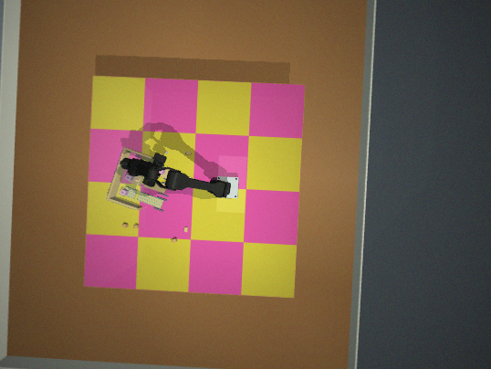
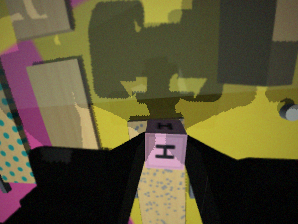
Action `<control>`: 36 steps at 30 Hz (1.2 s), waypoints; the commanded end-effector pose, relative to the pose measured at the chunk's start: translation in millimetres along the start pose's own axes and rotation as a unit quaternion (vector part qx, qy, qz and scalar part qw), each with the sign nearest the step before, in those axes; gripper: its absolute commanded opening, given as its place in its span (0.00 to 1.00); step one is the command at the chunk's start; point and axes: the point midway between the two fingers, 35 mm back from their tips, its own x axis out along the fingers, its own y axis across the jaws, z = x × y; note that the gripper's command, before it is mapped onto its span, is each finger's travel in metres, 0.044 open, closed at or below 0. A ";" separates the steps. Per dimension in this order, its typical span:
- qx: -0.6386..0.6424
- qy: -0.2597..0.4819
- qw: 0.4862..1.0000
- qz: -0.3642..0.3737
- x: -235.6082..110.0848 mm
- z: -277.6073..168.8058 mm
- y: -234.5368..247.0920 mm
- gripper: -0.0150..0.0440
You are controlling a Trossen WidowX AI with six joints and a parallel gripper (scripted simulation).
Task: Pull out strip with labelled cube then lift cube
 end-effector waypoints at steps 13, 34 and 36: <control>-0.001 0.003 1.000 -0.001 -24.1 -30.1 -5.1 0.25; -0.003 0.007 1.000 -0.001 -41.5 -93.3 -15.7 0.25; -0.003 0.007 1.000 -0.001 -41.2 -98.1 -16.5 0.25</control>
